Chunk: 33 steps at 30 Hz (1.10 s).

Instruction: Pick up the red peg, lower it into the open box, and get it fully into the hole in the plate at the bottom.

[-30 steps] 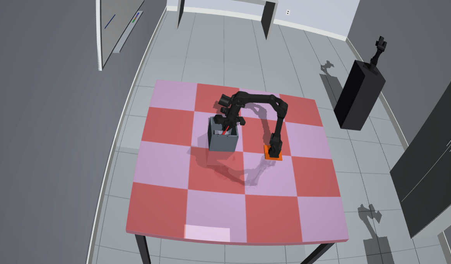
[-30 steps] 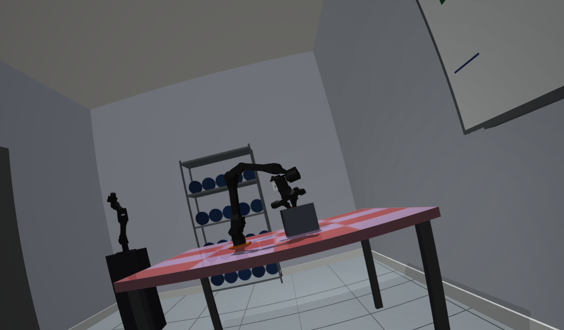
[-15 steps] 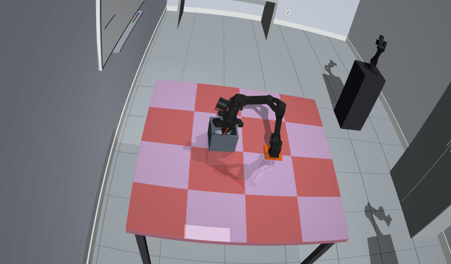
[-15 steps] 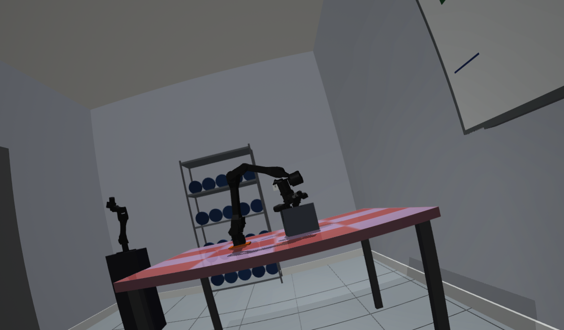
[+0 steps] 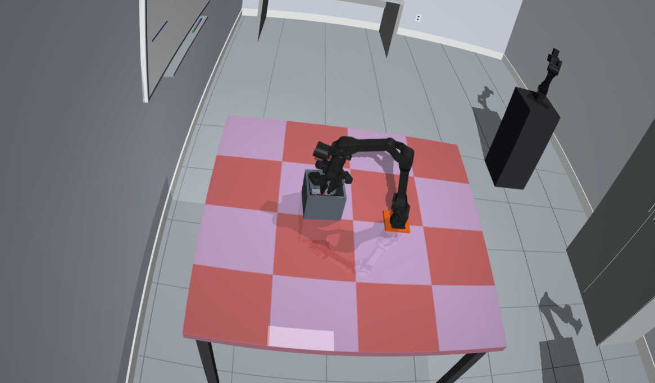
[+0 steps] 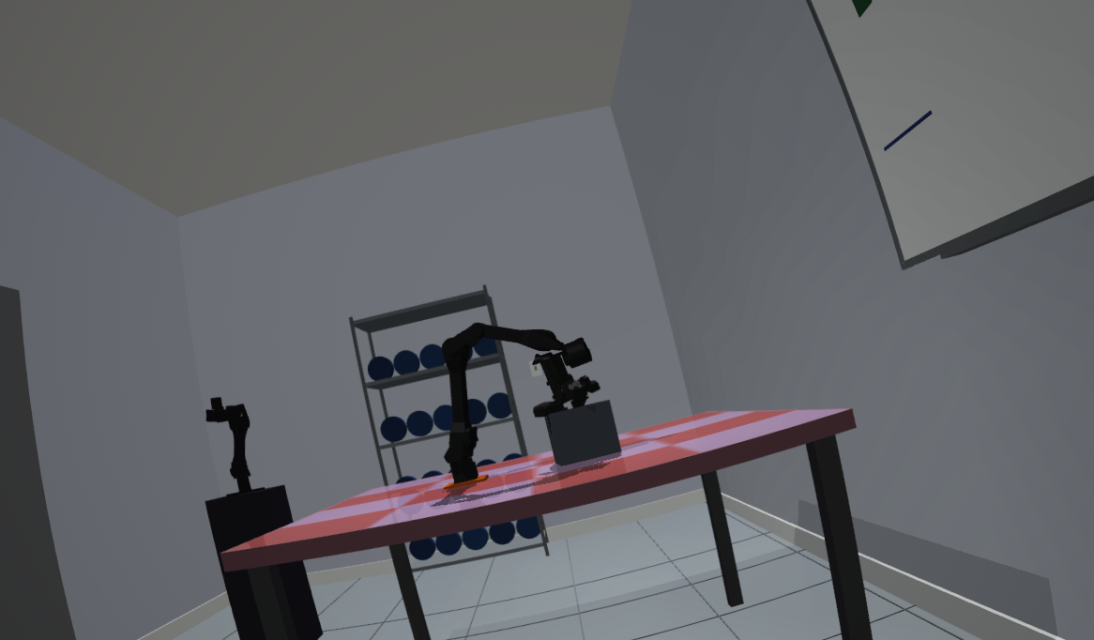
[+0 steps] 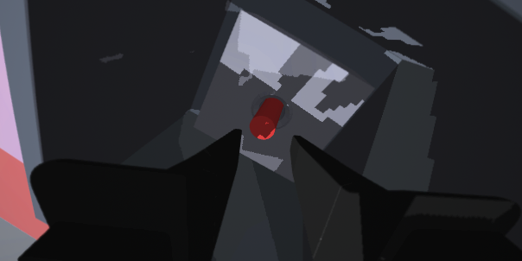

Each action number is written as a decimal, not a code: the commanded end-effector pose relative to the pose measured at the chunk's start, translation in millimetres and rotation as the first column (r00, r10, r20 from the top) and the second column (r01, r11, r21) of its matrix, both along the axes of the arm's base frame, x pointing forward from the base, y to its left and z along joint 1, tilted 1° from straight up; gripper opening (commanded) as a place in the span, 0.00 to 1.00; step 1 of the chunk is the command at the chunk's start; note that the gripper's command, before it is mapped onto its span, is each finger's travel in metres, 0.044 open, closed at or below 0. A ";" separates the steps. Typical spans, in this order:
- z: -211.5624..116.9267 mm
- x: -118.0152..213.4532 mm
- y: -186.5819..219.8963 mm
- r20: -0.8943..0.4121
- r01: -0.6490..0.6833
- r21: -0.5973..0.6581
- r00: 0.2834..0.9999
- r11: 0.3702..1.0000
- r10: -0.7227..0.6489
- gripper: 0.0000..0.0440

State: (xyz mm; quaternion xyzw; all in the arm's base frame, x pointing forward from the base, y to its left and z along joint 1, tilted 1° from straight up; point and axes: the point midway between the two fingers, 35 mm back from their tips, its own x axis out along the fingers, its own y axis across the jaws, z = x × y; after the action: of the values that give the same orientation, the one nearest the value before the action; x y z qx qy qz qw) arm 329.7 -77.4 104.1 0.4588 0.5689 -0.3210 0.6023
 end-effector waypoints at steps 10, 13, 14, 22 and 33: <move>-9.7 6.0 -11.6 -0.010 -0.012 0.099 1.000 0.995 0.013 0.34; -4.4 11.6 -13.4 0.015 -0.017 0.114 1.000 0.993 0.015 0.34; -3.1 13.2 -15.0 0.022 -0.016 0.114 1.000 0.993 0.013 0.34; 13.5 29.8 -17.7 0.103 -0.042 0.156 0.994 0.987 0.026 0.34; 30.9 48.0 -23.4 0.207 -0.094 0.202 0.977 0.975 0.051 0.34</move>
State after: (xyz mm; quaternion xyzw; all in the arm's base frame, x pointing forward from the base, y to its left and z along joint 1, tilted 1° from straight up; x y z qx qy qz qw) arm 373.6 -102.4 139.0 0.5250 0.5479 -0.2032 0.6188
